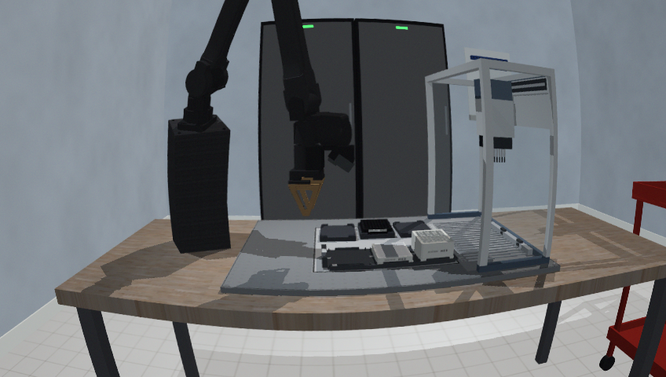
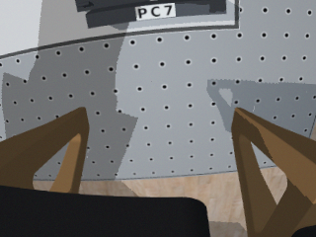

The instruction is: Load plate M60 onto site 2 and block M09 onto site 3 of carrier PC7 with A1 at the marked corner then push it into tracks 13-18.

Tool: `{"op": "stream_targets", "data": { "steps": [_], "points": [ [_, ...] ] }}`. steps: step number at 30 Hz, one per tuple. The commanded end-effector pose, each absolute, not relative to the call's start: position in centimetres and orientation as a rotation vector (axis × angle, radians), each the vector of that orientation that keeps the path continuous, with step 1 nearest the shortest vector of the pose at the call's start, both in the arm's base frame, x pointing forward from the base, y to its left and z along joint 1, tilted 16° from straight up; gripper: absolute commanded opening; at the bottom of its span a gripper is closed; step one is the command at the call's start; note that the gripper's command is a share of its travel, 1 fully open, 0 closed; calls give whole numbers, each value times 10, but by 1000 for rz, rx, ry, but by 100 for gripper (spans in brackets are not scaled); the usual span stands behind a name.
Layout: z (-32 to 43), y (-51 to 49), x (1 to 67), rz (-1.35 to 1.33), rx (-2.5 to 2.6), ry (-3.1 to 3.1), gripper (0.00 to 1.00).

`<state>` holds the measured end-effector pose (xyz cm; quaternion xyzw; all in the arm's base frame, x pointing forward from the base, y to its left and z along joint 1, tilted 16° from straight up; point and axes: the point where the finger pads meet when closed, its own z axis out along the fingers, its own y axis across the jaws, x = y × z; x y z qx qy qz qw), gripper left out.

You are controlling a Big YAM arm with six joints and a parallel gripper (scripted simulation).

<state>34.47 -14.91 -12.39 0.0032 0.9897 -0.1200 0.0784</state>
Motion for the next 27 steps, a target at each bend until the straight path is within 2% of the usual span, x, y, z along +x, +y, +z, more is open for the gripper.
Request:
{"op": "stream_targets", "data": {
  "steps": [1, 27],
  "points": [
    [-121, -149, 350, -374, -159, 2959, 80],
    [-174, -166, 356, -375, -137, 2959, 80]
  ]
}}
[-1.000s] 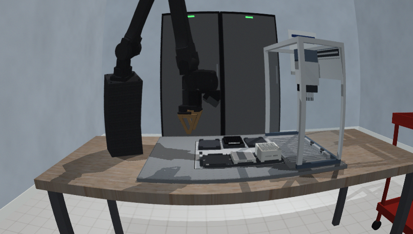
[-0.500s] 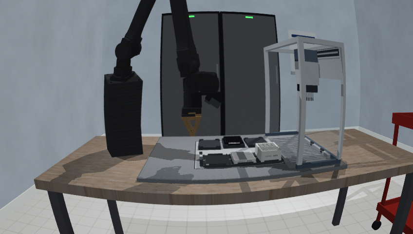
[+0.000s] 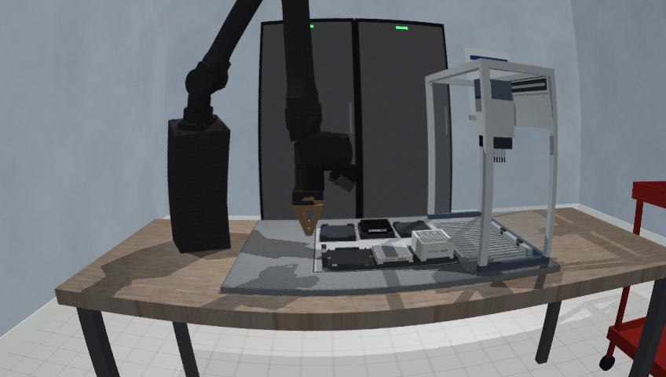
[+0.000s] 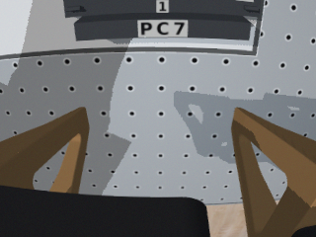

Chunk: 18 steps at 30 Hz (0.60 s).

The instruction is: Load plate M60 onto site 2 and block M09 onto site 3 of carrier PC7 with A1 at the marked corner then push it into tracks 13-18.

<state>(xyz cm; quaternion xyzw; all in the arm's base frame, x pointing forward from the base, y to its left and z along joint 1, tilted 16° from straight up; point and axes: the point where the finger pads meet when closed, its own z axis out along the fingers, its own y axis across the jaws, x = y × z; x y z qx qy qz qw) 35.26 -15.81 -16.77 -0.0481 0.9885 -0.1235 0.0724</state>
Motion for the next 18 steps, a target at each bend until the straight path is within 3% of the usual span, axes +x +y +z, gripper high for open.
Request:
{"op": "stream_targets", "data": {
  "steps": [1, 18],
  "points": [
    [-177, -167, 356, -375, -137, 2960, 80],
    [-213, -175, 361, -375, -135, 2961, 80]
  ]
}}
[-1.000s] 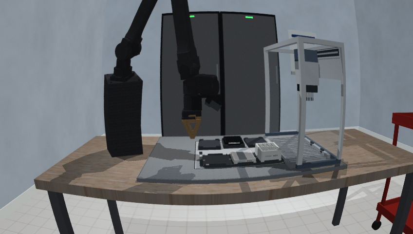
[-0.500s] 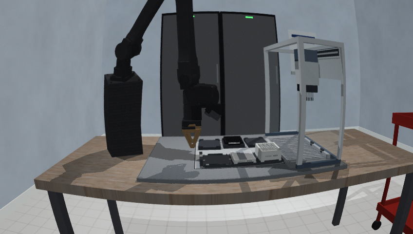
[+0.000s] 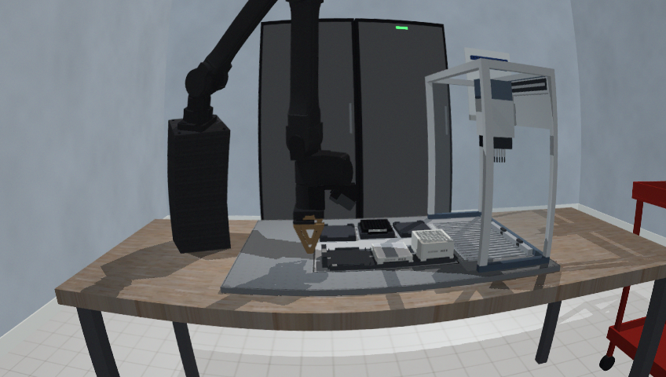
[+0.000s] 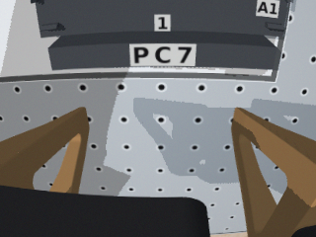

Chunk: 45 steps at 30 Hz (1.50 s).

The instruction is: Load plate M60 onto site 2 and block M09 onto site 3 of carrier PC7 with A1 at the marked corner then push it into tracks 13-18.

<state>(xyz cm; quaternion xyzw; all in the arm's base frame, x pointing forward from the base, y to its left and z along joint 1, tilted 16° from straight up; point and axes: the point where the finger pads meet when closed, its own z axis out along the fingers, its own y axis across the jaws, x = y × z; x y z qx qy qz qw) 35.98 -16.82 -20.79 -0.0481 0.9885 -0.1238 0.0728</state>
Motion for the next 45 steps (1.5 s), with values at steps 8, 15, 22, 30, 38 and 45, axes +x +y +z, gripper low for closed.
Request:
{"op": "stream_targets", "data": {
  "steps": [8, 15, 22, 30, 38, 45],
  "points": [
    [-217, -176, 361, -374, -134, 2961, 80],
    [-222, -177, 360, -373, -134, 2964, 80],
    [-229, -179, 363, -374, -135, 2962, 80],
    [-234, -177, 357, -365, -133, 2978, 80],
    [-231, -178, 359, -369, -132, 2971, 80],
    [-231, -178, 359, -369, -132, 2971, 80]
  ]
}}
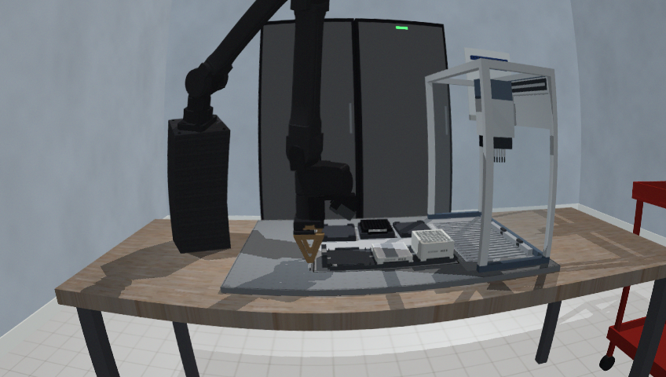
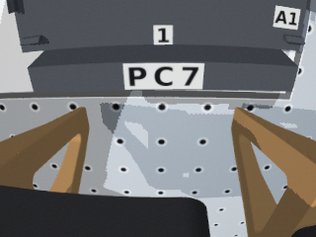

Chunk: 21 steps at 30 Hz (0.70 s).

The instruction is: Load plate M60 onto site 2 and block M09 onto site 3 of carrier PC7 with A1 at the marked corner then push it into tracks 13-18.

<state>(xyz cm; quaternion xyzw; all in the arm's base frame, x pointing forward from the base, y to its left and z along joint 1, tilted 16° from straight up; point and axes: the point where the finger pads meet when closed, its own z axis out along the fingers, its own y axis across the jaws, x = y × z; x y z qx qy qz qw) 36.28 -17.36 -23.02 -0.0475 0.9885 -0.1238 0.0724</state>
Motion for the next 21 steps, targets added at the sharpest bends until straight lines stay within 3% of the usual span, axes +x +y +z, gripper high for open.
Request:
{"op": "stream_targets", "data": {
  "steps": [1, 21],
  "points": [
    [-231, -178, 359, -369, -132, 2971, 80],
    [-232, -173, 366, -362, -131, 2978, 80]
  ]
}}
